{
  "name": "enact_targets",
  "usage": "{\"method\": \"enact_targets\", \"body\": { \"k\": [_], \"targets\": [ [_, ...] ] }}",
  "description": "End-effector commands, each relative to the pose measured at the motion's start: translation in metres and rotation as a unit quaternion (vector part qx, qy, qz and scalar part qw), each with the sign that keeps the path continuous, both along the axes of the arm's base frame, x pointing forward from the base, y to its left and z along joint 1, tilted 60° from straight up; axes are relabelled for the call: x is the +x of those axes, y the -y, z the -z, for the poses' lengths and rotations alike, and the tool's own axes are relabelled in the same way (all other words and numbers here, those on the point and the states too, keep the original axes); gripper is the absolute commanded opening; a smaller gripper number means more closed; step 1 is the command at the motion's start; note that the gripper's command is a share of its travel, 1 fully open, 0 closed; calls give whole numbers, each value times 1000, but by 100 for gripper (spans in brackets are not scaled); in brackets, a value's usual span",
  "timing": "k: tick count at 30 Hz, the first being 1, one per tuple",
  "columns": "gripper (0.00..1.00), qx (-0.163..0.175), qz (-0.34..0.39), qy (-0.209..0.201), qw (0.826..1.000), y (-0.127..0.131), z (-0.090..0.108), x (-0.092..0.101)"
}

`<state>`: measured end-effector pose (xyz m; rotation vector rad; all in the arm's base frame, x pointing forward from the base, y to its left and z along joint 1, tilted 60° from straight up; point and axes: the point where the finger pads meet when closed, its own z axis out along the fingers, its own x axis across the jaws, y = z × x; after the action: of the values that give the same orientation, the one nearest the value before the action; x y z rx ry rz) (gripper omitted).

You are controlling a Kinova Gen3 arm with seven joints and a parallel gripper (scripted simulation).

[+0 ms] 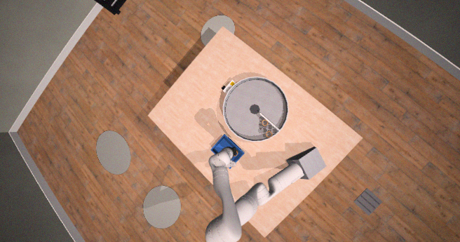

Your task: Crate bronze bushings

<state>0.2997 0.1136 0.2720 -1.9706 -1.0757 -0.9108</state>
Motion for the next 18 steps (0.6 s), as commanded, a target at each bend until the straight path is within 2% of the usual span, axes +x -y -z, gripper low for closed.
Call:
{"method": "enact_targets", "body": {
  "k": [1,2,18],
  "targets": [
    [0,0,0,0,1000,0,0,0],
    [47,0,1,0,1000,0,0,0],
    [47,0,1,0,1000,0,0,0]
  ]
}}
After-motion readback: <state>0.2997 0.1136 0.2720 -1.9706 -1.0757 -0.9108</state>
